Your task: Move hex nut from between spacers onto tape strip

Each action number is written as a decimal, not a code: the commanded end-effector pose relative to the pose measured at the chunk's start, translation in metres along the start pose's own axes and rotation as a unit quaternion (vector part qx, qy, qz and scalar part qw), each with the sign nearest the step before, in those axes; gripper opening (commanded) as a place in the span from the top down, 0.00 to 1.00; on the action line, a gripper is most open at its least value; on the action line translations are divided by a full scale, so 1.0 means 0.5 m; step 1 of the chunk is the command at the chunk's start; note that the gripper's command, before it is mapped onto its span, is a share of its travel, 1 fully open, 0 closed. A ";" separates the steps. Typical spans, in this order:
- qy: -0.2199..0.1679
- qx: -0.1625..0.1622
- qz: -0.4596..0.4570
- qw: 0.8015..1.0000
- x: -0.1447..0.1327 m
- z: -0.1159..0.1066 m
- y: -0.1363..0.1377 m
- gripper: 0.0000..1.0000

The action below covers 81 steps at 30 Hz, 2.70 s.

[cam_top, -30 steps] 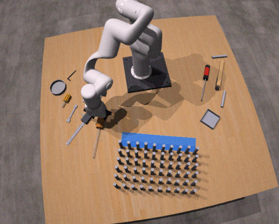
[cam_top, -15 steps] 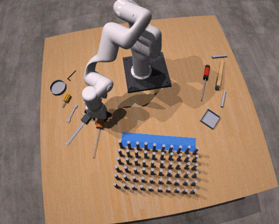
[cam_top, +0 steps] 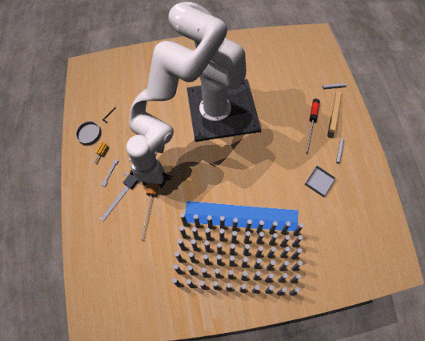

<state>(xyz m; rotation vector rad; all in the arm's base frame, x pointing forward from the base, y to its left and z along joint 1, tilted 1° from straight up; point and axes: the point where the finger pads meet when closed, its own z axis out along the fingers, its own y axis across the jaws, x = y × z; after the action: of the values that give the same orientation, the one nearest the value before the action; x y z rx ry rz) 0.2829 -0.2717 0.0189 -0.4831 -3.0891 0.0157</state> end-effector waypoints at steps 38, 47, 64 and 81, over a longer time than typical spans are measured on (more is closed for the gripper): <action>-0.002 0.001 0.000 1.000 -0.003 0.020 -0.002 1.00; -0.002 0.001 0.000 1.000 -0.003 0.020 -0.002 1.00; -0.002 0.001 0.000 1.000 -0.003 0.016 -0.002 1.00; -0.002 0.001 0.000 1.000 -0.003 -0.059 -0.001 1.00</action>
<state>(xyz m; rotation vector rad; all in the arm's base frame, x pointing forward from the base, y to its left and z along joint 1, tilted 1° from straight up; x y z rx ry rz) 0.2834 -0.2718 0.0357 -0.4832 -3.0895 0.0162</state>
